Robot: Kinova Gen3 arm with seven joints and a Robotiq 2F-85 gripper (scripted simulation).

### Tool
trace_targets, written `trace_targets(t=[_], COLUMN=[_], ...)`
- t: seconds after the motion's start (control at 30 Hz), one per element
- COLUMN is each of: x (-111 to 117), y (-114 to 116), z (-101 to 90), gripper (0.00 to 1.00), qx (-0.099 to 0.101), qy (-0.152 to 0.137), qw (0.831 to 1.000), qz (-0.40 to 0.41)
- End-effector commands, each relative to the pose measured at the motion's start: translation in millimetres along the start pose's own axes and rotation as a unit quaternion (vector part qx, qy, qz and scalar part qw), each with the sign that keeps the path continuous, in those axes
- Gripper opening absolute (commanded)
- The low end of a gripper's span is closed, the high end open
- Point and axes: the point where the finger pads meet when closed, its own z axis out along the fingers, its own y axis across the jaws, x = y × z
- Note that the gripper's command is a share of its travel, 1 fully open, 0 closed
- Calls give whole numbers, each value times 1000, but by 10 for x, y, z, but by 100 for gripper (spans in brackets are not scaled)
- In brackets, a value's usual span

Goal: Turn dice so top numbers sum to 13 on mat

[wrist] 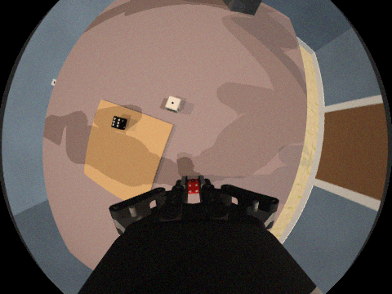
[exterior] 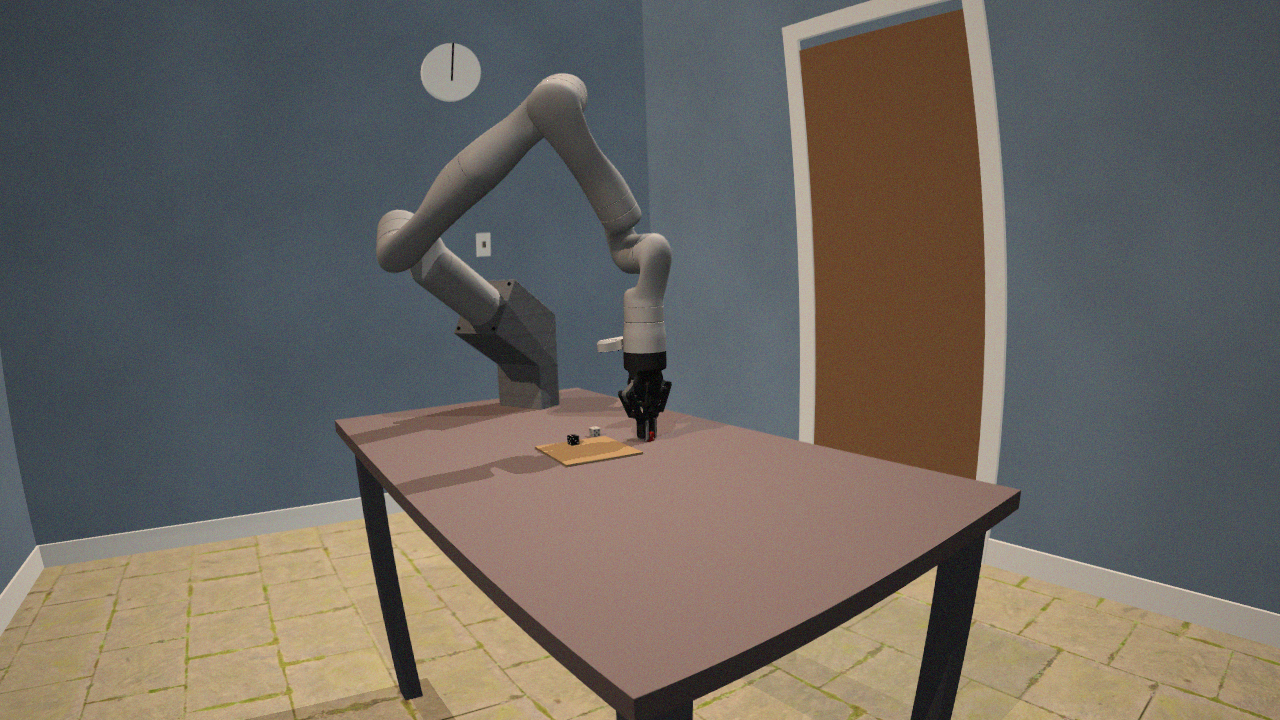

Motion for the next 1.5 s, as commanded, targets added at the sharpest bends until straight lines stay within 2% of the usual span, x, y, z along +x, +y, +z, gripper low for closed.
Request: trace_targets(t=[0.0, 0.37, 0.47, 0.63, 0.7, 0.9, 1.03, 1.47], x=[-21, -21, -21, -20, -20, -18, -17, -17], y=[5, 5, 5, 4, 4, 4, 4, 0], z=[7, 2, -62, -355, -355, -793, -959, -993], gripper=[11, 11, 11, 11, 11, 11, 11, 11], qx=[-1, -1, -1, -1, -1, -1, -1, -1], qy=[-2, -2, -2, -2, -2, -2, -2, -2], qw=[1000, 1000, 1000, 1000, 1000, 1000, 1000, 1000], qz=[4, 4, 4, 4, 4, 4, 4, 4])
